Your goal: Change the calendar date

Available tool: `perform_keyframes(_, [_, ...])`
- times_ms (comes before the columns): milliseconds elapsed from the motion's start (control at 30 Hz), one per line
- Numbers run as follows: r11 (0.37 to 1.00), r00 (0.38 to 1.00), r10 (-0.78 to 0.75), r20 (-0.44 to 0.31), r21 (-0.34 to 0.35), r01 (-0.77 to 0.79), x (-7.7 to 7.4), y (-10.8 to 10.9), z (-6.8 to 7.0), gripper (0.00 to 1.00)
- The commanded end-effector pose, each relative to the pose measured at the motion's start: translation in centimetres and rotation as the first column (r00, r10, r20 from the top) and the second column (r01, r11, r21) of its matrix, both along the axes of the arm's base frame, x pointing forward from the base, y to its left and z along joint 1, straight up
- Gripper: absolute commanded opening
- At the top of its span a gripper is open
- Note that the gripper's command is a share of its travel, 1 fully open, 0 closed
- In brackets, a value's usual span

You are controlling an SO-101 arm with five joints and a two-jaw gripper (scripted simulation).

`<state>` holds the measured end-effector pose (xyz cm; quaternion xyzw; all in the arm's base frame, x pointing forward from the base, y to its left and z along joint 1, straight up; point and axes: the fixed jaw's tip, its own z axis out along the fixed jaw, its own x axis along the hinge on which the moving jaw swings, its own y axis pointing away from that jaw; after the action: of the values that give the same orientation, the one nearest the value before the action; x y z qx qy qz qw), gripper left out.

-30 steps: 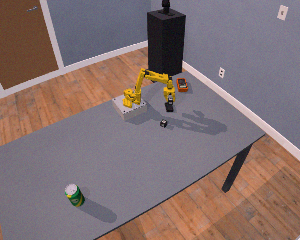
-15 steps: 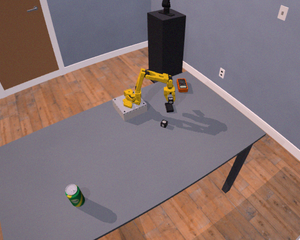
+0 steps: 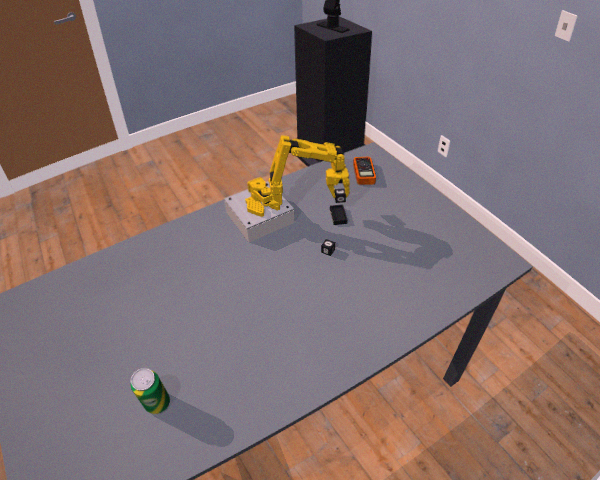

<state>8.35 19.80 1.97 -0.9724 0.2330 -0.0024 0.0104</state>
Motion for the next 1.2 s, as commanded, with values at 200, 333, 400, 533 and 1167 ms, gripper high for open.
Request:
perform_keyframes(200, [0.999, 0.999, 0.038, 0.004, 0.013, -0.038, -0.79, 0.42, 0.26, 0.0])
perform_keyframes(333, [0.999, 0.999, 0.038, 0.004, 0.013, -0.038, -0.79, 0.42, 0.26, 0.0])
perform_keyframes(400, [0.999, 0.999, 0.038, 0.004, 0.013, -0.038, -0.78, 0.42, 0.25, 0.0])
perform_keyframes(533, [0.999, 0.999, 0.038, 0.004, 0.013, -0.038, -0.78, 0.42, 0.16, 0.0])
perform_keyframes(1167, [0.999, 0.999, 0.039, 0.004, 0.013, -0.039, -0.77, 0.45, -0.56, 0.0])
